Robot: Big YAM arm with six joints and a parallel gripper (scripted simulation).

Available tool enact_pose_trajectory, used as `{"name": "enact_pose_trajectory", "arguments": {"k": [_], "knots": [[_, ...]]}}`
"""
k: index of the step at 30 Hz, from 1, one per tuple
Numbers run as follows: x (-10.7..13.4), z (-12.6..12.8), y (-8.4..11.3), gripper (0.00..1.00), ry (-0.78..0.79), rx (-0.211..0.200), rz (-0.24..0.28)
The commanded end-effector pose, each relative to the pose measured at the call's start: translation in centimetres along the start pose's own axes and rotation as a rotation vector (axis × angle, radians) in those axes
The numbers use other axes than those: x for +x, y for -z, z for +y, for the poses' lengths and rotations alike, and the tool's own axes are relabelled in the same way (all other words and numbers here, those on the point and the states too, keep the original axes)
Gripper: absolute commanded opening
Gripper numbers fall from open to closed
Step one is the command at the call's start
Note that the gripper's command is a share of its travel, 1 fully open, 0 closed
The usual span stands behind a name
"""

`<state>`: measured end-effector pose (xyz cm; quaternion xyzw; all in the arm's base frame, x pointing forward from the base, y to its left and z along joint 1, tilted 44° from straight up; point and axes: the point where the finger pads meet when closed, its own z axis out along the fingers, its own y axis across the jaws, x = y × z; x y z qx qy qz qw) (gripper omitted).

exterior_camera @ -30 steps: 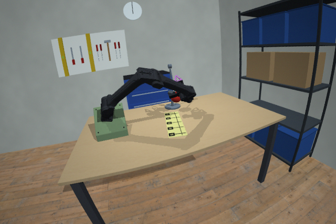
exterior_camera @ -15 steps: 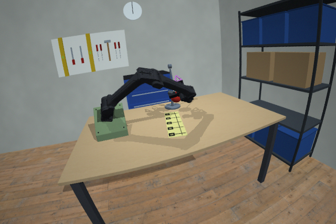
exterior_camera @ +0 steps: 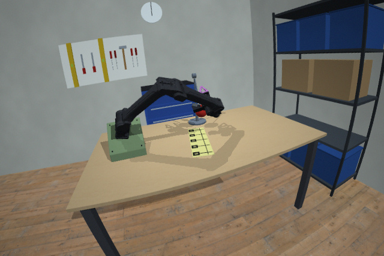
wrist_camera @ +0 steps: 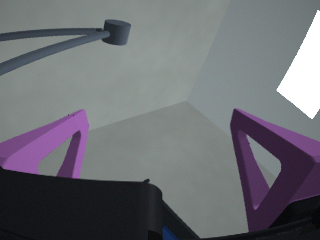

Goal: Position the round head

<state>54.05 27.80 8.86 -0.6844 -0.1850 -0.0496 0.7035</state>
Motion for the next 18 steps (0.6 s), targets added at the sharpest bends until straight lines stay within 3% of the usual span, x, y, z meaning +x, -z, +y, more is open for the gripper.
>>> {"name": "enact_pose_trajectory", "arguments": {"k": [1,18], "knots": [[0.5,-0.5,-1.8,1.00,0.008,0.002,-0.005],[0.1,-0.4,-0.4,1.00,-0.018,-0.021,0.013]]}}
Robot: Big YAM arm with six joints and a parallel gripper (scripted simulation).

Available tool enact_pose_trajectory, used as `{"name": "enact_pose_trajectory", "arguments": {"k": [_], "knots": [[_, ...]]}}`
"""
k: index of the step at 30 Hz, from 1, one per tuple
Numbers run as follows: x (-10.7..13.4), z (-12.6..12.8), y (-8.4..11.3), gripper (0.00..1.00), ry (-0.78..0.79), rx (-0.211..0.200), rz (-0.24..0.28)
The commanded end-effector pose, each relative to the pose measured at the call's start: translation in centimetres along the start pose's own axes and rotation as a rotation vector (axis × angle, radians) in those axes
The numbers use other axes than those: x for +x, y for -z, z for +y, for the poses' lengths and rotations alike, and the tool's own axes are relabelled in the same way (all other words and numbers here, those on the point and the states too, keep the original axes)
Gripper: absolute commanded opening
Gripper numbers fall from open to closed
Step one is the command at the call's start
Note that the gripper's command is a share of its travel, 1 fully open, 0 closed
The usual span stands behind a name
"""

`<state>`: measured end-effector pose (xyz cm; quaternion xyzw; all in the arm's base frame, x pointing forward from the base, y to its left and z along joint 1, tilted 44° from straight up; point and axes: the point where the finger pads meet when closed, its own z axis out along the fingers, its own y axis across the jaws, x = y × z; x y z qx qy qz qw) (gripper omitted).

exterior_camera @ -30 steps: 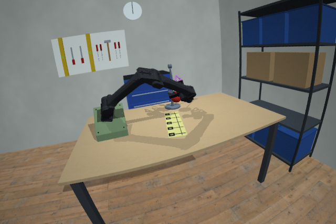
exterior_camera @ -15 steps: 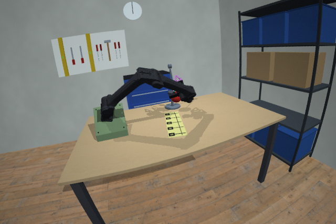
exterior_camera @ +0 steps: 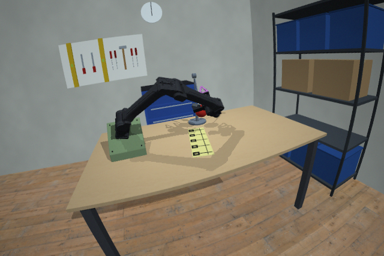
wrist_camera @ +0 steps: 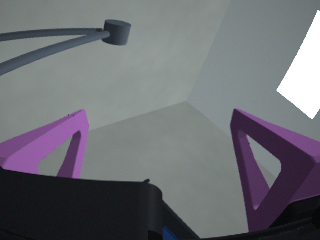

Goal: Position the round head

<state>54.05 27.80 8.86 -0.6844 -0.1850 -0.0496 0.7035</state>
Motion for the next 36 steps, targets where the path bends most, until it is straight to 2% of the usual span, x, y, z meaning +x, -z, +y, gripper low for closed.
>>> {"name": "enact_pose_trajectory", "arguments": {"k": [1,18,36], "knots": [[0.1,-0.4,-0.4,1.00,-0.018,-0.021,0.013],[0.1,-0.4,-0.4,1.00,-0.018,-0.021,0.013],[0.5,-0.5,-1.7,1.00,0.007,0.001,-0.004]]}}
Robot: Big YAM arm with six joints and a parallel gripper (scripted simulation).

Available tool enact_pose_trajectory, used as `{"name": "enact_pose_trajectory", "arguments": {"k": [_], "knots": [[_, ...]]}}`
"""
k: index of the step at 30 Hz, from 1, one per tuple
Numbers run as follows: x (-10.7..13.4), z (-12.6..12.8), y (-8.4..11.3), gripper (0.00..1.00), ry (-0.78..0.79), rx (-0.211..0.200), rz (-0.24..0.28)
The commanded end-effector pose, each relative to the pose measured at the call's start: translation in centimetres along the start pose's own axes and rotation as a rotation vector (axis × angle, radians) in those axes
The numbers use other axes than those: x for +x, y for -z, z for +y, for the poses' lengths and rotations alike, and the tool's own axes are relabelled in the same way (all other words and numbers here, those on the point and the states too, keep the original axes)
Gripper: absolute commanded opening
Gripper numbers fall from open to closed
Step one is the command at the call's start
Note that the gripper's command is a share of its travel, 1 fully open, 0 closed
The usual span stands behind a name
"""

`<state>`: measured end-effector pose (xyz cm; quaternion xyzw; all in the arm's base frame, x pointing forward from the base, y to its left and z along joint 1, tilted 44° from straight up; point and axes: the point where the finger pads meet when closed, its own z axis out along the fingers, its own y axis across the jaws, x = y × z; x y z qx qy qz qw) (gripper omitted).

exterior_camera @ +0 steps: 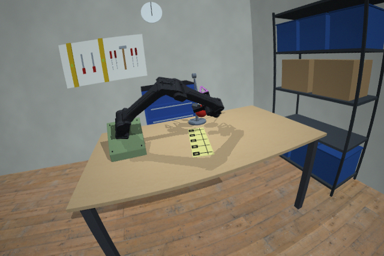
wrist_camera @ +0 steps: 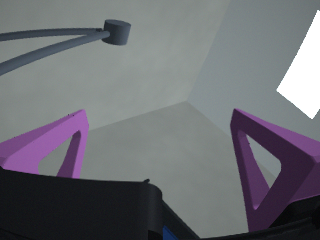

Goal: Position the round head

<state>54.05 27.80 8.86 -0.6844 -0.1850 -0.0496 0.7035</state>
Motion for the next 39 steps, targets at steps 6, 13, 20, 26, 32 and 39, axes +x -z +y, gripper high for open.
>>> {"name": "enact_pose_trajectory", "arguments": {"k": [6,13,20,26,32,39], "knots": [[0.3,-0.5,-1.1,1.00,-0.004,-0.009,0.003],[0.2,-0.4,-0.5,1.00,-0.016,-0.020,0.012],[0.1,-0.4,-0.4,1.00,-0.018,-0.021,0.013],[0.1,-0.4,-0.4,1.00,-0.018,-0.021,0.013],[0.1,-0.4,-0.4,1.00,-0.018,-0.021,0.013],[0.3,-0.5,-1.0,1.00,-0.007,-0.012,0.006]]}}
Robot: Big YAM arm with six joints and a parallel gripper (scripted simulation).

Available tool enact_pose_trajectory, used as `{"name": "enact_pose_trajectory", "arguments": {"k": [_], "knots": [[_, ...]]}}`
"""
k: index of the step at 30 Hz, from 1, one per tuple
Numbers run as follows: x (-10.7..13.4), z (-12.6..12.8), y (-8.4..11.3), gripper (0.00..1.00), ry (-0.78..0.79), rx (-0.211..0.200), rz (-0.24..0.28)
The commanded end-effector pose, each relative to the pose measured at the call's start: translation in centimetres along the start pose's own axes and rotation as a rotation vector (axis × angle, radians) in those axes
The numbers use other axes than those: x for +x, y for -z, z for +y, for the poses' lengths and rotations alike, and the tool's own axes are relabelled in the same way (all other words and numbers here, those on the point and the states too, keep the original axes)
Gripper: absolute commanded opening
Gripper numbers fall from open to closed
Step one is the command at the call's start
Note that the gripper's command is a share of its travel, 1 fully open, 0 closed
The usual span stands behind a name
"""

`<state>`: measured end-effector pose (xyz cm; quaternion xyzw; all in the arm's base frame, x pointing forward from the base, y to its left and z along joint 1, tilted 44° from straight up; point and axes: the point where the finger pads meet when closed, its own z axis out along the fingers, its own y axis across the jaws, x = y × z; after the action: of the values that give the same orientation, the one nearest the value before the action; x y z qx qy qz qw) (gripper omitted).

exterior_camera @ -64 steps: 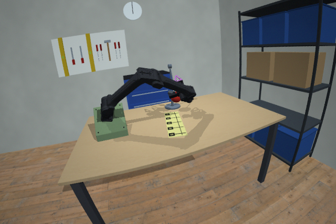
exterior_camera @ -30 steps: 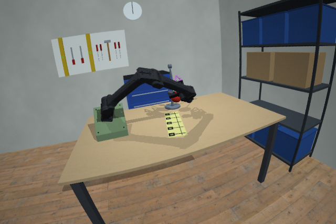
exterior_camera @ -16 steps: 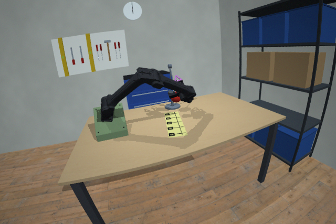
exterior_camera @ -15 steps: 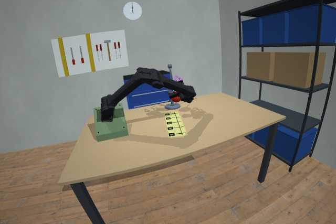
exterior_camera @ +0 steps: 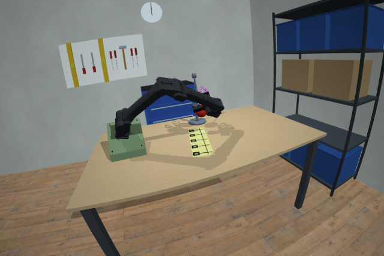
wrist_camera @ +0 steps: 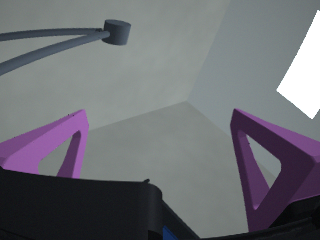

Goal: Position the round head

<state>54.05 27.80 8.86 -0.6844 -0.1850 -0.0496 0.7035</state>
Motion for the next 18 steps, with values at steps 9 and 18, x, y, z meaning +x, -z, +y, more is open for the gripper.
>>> {"name": "enact_pose_trajectory", "arguments": {"k": [9,18], "knots": [[0.51,-0.54,-1.80,1.00,0.008,0.002,-0.005],[0.34,-0.48,-1.13,1.00,-0.004,-0.009,0.003]]}}
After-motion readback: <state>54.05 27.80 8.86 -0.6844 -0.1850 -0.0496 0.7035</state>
